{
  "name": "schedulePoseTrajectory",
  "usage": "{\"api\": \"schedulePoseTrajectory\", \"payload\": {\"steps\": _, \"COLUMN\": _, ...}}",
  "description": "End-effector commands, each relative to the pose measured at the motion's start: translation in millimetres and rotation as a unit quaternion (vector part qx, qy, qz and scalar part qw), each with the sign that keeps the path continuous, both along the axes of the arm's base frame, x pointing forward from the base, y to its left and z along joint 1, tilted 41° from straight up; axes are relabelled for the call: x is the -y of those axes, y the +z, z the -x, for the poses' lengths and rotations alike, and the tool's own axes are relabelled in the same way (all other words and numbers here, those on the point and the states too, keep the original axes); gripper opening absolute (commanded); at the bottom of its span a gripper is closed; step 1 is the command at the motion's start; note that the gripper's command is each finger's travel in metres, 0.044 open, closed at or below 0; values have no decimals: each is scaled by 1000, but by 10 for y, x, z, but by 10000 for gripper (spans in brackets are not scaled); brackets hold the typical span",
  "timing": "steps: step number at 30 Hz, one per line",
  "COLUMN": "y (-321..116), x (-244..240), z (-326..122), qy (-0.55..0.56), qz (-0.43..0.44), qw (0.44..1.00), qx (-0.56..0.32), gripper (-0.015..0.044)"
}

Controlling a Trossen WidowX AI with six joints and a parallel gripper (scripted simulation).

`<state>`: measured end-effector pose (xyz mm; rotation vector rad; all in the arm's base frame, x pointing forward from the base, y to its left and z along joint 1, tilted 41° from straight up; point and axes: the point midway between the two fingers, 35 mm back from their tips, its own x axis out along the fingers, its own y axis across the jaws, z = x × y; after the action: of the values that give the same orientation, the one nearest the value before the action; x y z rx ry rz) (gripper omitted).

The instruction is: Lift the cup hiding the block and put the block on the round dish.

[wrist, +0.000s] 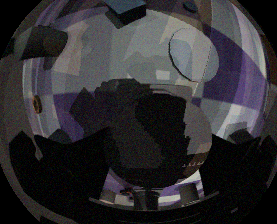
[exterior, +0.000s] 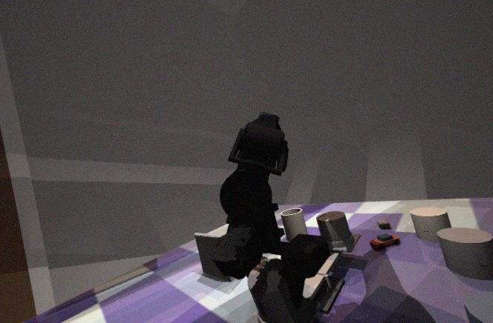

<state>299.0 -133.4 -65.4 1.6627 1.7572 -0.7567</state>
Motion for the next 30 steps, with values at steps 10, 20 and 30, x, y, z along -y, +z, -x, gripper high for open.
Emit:
{"api": "schedulePoseTrajectory", "payload": {"steps": 10, "y": 125, "x": 167, "z": -45, "qy": 0, "qz": 7, "qw": 1000, "qx": 8, "gripper": 0}}
{"api": "schedulePoseTrajectory", "payload": {"steps": 20, "y": 221, "x": 254, "z": -53, "qy": 0, "qz": 8, "qw": 1000, "qx": 8, "gripper": 0}}
{"api": "schedulePoseTrajectory", "payload": {"steps": 30, "y": 320, "x": 339, "z": -55, "qy": 0, "qz": 8, "qw": 1000, "qx": 8, "gripper": 0}}
